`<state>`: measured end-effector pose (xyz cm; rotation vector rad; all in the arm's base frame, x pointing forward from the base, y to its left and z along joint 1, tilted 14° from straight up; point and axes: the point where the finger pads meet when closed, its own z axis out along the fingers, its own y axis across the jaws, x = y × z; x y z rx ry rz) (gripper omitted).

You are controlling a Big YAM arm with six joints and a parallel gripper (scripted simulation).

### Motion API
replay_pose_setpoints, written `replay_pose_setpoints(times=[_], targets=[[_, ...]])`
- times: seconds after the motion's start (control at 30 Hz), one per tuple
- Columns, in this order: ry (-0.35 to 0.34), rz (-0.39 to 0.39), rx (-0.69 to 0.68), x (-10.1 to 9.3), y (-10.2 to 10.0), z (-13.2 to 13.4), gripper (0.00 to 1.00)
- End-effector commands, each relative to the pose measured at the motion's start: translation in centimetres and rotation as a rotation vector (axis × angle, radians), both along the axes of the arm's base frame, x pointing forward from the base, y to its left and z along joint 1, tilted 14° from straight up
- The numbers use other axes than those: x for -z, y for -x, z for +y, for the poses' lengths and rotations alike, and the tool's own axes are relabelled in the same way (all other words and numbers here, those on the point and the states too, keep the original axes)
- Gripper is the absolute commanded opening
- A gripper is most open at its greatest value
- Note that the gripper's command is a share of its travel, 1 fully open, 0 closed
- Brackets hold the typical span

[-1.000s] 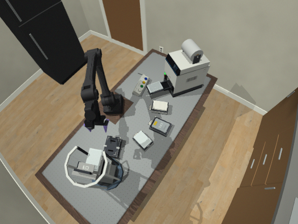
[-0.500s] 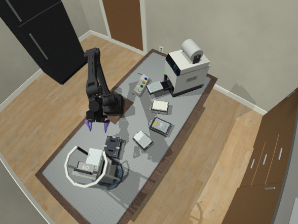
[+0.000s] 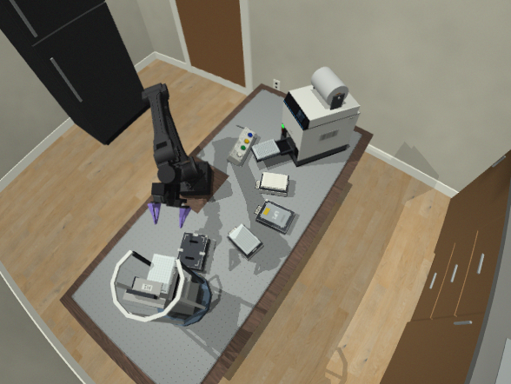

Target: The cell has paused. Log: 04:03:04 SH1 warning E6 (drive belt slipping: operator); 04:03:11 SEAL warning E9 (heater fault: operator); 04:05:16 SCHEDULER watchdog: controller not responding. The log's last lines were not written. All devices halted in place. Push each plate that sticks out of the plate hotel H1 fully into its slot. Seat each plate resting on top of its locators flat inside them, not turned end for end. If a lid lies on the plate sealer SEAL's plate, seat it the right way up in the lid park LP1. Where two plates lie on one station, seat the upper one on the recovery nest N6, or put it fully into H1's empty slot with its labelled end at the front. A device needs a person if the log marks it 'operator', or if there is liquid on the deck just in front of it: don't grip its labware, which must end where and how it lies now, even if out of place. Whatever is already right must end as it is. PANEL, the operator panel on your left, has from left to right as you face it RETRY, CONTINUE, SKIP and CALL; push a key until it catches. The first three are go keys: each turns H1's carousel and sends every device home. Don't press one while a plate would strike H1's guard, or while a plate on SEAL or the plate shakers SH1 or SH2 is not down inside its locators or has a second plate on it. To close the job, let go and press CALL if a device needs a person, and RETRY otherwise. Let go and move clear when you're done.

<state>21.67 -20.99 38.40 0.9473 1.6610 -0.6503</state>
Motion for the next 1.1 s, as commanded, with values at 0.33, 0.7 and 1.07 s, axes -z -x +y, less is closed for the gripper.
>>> replay_pose_setpoints(times=[0.33, 0.7, 1.07], targets=[[0.045, -0.055, -0.001, -3.8, -0.1, -0.2, 0.98], [0.017, -0.004, 0.004, 2.6, -2.4, -3.8, 0.78], [0.058, -0.058, -0.011, 0.0, -3.1, -4.1, 0.6]])
